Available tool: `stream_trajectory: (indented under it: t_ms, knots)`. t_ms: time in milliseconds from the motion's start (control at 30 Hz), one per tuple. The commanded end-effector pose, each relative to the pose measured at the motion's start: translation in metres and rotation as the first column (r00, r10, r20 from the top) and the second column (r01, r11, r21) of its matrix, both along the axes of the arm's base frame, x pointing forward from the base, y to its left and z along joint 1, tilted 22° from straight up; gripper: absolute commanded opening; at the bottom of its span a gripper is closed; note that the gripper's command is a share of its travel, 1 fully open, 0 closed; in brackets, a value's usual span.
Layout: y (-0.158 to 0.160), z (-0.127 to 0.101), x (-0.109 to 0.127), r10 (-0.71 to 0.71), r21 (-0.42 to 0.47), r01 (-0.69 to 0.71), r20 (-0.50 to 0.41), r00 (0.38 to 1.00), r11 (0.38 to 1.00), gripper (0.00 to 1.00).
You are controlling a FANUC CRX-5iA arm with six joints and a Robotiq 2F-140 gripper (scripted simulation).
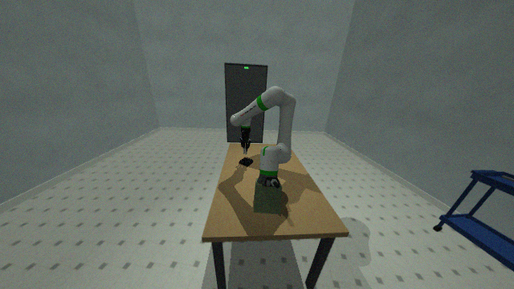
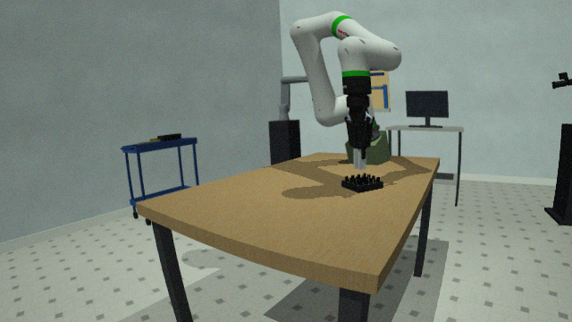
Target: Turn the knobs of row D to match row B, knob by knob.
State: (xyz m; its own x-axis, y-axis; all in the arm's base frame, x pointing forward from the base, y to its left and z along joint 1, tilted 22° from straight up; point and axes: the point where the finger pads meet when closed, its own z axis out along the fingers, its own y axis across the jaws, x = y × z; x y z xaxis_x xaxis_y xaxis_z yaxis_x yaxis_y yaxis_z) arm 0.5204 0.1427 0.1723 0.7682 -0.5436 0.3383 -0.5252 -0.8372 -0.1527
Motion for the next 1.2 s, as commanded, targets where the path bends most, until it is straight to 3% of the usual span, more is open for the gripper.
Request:
stream_trajectory:
  t_ms: [0,1167]
  knots:
    - [0.0,-0.003,0.001,0.0,0.0,0.0,0.0,1.0,1.0,0.12]
    - [-0.002,-0.031,0.012,0.0,0.0,0.0,0.0,1.0,1.0,0.12]
